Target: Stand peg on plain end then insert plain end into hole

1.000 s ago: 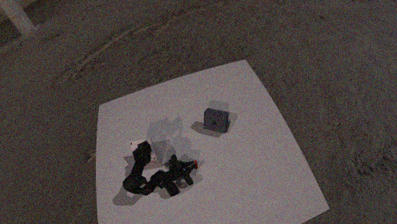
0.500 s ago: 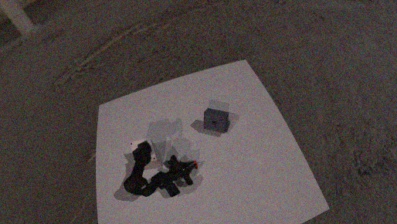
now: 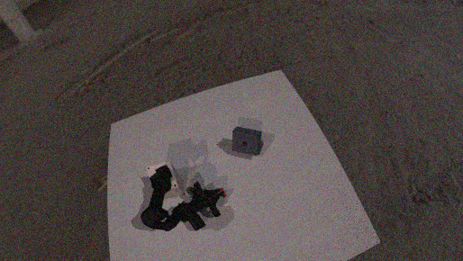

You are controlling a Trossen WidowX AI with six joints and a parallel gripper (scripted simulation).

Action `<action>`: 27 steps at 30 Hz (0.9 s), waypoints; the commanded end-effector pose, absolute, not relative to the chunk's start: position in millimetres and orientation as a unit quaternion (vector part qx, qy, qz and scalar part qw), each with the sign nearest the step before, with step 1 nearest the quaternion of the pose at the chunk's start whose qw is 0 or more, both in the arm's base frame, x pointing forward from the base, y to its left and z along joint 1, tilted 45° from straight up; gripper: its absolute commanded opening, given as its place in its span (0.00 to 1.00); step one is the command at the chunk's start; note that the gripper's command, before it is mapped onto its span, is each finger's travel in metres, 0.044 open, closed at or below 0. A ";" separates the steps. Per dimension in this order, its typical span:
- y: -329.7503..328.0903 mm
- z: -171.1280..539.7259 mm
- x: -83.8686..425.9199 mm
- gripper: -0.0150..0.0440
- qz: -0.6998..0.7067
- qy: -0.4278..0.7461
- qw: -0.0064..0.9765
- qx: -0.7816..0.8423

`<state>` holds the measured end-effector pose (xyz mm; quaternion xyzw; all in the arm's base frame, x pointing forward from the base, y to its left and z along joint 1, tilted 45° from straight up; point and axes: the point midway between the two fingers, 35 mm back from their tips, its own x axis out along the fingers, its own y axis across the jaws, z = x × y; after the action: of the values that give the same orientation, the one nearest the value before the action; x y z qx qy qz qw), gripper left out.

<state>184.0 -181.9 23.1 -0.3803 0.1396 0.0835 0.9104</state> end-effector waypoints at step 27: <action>-182.5 23.0 183.0 0.47 0.087 0.132 0.912 -0.379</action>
<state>183.0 -182.6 23.1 -0.3794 0.1321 0.0871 0.9116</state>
